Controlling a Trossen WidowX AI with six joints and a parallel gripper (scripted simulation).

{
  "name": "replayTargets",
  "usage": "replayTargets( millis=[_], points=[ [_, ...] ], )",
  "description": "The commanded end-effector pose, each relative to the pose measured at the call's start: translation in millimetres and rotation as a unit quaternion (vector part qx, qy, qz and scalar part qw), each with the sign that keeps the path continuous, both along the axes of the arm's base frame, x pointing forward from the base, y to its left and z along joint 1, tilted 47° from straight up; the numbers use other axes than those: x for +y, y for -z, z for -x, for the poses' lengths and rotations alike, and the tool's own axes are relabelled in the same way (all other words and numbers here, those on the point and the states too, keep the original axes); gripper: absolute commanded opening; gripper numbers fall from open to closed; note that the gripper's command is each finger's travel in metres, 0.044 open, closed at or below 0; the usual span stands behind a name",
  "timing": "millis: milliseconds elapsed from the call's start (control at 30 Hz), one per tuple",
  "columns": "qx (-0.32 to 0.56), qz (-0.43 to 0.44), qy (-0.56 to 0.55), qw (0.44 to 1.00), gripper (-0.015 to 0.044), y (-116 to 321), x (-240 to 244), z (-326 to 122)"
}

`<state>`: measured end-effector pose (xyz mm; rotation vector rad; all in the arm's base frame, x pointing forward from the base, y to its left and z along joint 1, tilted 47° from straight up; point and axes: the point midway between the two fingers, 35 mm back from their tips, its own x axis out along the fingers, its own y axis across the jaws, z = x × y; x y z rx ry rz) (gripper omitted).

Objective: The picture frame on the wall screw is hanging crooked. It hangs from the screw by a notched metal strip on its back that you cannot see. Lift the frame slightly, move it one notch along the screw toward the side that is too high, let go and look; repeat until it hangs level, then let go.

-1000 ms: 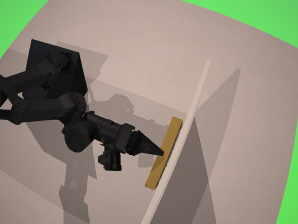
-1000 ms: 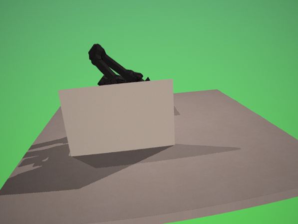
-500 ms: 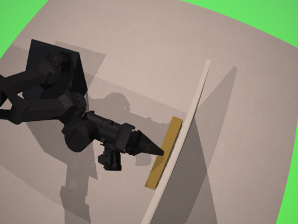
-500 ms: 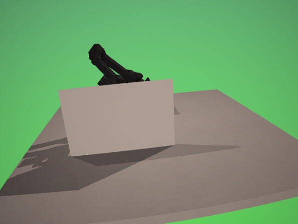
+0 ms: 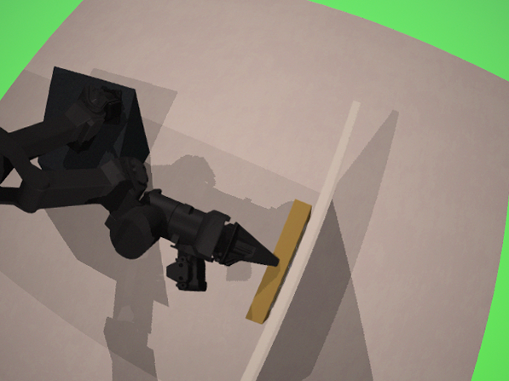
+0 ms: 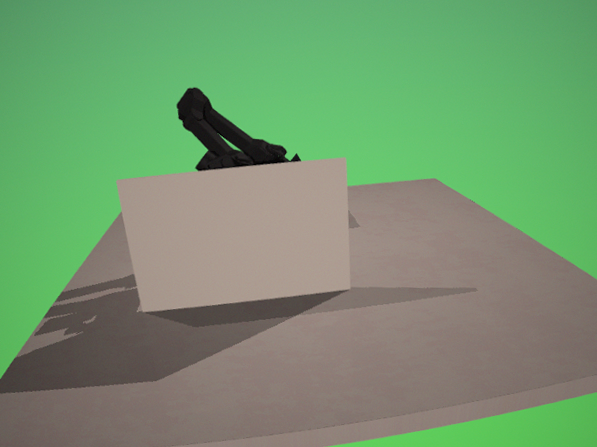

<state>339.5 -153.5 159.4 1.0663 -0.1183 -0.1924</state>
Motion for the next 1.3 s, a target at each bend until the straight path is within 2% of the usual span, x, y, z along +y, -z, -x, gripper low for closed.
replayTargets(
  millis=[0,1067,1267],
  points=[
    [-0.001,-0.001,-0.008,1.000,0.0000,1.2,2.7,-1.1],
    [0.001,0.002,-0.003,1.000,0.0000,4.9,-1.1,-0.1],
    [0.008,0.036,-0.003,0.999,0.0000,5.0,-1.0,-0.1]
  ],
)
